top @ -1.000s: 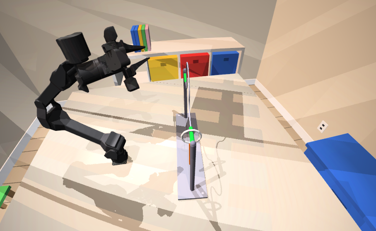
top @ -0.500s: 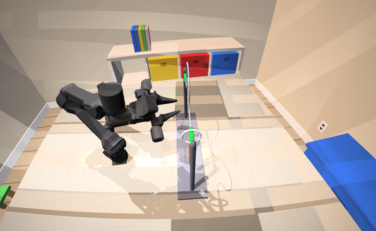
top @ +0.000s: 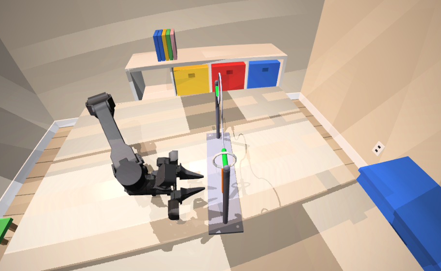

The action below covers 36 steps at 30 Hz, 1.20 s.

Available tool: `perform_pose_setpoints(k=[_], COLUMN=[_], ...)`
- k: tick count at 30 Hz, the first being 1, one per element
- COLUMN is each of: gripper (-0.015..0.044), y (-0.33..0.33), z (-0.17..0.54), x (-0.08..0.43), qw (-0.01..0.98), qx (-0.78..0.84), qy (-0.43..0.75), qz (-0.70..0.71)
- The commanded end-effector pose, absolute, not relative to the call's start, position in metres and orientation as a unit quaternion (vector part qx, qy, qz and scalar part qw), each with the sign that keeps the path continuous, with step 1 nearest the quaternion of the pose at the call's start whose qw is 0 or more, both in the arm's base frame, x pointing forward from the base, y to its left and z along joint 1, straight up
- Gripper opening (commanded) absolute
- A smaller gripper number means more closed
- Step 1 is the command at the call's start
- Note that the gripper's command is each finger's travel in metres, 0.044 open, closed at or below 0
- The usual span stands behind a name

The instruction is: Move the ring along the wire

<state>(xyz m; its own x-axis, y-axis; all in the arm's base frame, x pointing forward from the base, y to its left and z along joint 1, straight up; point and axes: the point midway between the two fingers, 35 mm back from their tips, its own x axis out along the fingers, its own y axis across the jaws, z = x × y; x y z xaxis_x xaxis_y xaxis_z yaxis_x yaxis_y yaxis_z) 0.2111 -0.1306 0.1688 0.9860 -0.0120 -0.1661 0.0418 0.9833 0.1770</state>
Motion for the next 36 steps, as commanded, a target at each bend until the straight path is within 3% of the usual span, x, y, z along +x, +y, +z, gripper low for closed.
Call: perform_pose_setpoints(k=[1, 11, 36], gripper=[0.016, 0.016, 0.016], y=[-0.134, -0.131, -0.136], z=[0.135, 0.101, 0.144], x=[0.196, 0.18, 0.237], qw=[0.995, 0.995, 0.995], qx=[0.049, 0.0, -0.002], qy=[0.085, 0.089, 0.082], qz=[-0.031, -0.054, -0.058])
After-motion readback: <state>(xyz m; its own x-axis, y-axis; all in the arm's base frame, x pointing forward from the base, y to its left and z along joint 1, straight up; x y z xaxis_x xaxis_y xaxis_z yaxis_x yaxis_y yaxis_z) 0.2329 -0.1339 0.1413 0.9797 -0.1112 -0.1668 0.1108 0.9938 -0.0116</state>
